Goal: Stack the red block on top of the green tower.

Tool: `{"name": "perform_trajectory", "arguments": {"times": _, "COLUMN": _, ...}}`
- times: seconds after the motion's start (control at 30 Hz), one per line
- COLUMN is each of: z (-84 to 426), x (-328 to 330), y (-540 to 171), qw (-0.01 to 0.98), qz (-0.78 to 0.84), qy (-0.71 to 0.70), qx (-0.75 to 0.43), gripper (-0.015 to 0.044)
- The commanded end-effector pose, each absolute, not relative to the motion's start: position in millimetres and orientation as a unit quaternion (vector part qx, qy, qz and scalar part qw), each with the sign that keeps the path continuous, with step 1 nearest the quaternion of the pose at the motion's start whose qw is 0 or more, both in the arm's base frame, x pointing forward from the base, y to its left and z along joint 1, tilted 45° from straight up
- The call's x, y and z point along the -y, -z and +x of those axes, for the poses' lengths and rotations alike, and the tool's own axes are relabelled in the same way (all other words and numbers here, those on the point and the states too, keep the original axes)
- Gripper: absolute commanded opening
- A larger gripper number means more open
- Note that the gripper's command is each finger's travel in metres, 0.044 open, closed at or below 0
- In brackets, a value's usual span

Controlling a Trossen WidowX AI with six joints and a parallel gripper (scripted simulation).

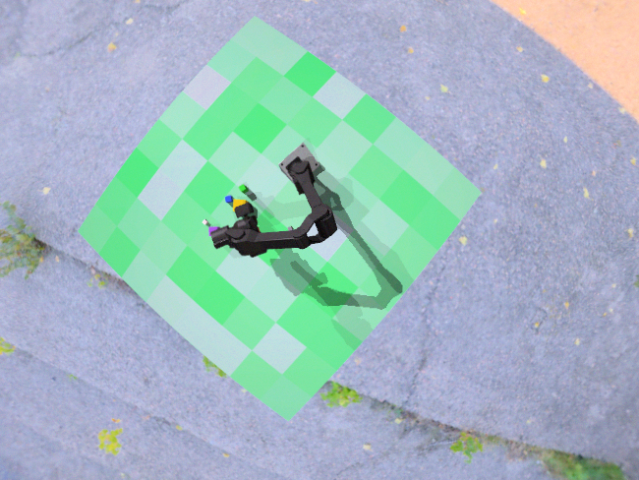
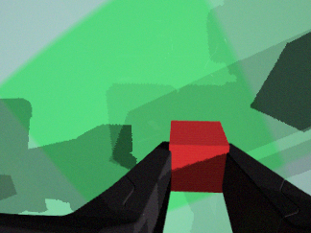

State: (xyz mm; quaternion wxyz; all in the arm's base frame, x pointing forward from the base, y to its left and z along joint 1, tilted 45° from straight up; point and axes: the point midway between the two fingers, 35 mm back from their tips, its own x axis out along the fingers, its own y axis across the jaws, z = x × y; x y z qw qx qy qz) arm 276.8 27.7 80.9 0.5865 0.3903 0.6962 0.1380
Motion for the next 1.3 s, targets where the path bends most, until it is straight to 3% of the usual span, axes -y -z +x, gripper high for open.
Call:
{"name": "perform_trajectory", "arguments": {"times": 0.0, "z": 278, "x": -16, "y": -94, "qw": 0.592, "qz": 0.386, "qy": -0.139, "qx": -0.694, "gripper": 0.0000}}
{"name": "perform_trajectory", "arguments": {"times": 0.53, "z": 278, "x": 15, "y": -125, "qw": 0.592, "qz": 0.386, "qy": -0.138, "qx": -0.694, "gripper": 0.0000}}
{"name": "perform_trajectory", "arguments": {"times": 1.27, "z": 226, "x": 119, "y": -29, "qw": 0.595, "qz": 0.382, "qy": -0.130, "qx": -0.696, "gripper": 0.0000}}
